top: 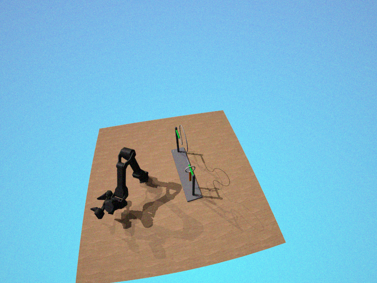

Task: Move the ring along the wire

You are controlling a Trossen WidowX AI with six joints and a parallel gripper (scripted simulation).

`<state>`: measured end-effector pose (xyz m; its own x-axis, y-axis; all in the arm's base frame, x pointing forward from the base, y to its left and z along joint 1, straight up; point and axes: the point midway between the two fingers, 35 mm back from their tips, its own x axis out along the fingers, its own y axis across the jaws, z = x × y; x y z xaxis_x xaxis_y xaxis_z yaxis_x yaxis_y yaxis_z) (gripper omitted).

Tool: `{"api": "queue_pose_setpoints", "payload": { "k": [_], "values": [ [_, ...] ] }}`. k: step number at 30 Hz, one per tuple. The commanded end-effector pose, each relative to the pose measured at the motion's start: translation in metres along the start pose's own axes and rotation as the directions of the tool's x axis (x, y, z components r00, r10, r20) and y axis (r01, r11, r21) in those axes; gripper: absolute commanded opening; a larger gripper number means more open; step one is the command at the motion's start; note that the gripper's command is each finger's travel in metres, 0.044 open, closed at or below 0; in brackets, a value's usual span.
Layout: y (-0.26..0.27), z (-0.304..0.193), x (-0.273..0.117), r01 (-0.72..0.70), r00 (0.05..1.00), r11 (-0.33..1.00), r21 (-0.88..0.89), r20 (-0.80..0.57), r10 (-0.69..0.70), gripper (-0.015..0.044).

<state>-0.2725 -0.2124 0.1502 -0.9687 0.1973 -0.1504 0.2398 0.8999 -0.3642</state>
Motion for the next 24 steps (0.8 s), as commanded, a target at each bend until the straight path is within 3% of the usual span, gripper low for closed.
{"api": "queue_pose_setpoints", "payload": {
  "k": [1,5,9,11,17,24],
  "values": [
    [-0.001,0.001,-0.001,0.006,1.000,1.000,0.006,0.005,-0.006,0.0374],
    [-0.022,0.020,-0.019,0.131,0.982,0.980,0.152,0.116,-0.150,0.0269],
    [-0.051,0.048,-0.054,0.245,0.894,0.896,0.370,0.272,-0.356,0.0164],
    [-0.063,0.062,-0.074,0.264,0.824,0.842,0.470,0.345,-0.450,0.0160],
    [-0.090,0.097,-0.148,0.183,0.526,0.690,0.701,0.523,-0.671,0.0160],
    [-0.093,0.122,-0.248,-0.075,0.072,0.628,0.774,0.633,-0.771,0.0160]
  ]
}}
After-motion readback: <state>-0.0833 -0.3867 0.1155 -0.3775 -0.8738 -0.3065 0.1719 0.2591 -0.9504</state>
